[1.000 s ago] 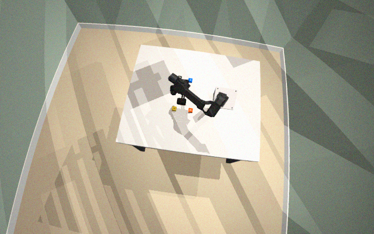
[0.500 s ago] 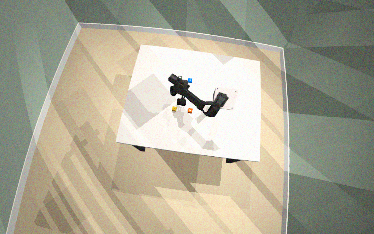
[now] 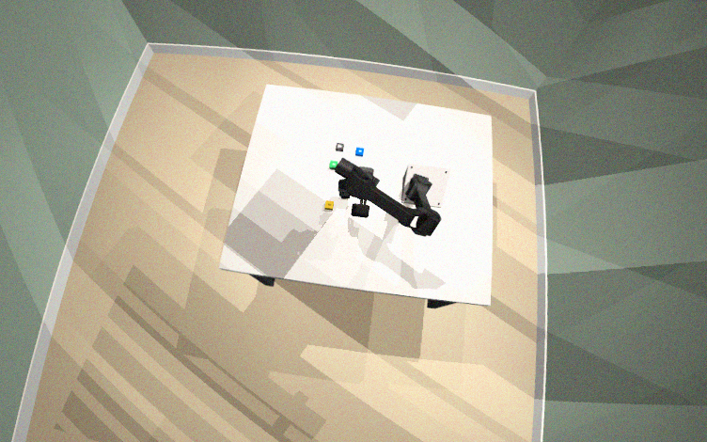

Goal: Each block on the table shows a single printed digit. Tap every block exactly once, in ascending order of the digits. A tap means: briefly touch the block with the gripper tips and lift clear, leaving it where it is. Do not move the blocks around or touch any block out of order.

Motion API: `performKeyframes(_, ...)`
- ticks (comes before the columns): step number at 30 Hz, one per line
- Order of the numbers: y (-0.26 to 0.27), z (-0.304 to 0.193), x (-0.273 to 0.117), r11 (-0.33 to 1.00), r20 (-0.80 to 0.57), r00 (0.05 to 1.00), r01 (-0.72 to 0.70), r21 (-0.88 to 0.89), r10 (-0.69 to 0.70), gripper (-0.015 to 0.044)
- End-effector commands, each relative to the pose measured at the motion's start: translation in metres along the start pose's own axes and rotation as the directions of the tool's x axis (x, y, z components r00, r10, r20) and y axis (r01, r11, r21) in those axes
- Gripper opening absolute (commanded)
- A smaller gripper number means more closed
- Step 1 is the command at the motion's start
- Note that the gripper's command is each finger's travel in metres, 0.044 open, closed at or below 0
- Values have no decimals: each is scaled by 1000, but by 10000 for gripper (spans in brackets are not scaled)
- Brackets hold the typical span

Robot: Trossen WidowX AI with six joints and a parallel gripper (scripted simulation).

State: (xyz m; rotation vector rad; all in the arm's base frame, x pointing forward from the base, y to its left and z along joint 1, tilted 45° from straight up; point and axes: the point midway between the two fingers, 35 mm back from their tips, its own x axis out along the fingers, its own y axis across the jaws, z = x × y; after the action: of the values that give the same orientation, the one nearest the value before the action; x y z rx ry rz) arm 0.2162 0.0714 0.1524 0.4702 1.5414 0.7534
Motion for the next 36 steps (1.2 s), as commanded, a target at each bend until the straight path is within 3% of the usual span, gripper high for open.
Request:
performKeyframes(1, 2, -5, 1, 1000, -2, 1000, -4, 7, 4, 400)
performKeyframes(16, 2, -3, 1, 1000, -2, 1000, -4, 7, 4, 400)
performKeyframes(27, 1, 119, -1, 1000, 3, 1000, -3, 2, 3, 400)
performKeyframes(36, 0, 126, 0, 1000, 4, 1000, -4, 2, 4, 400)
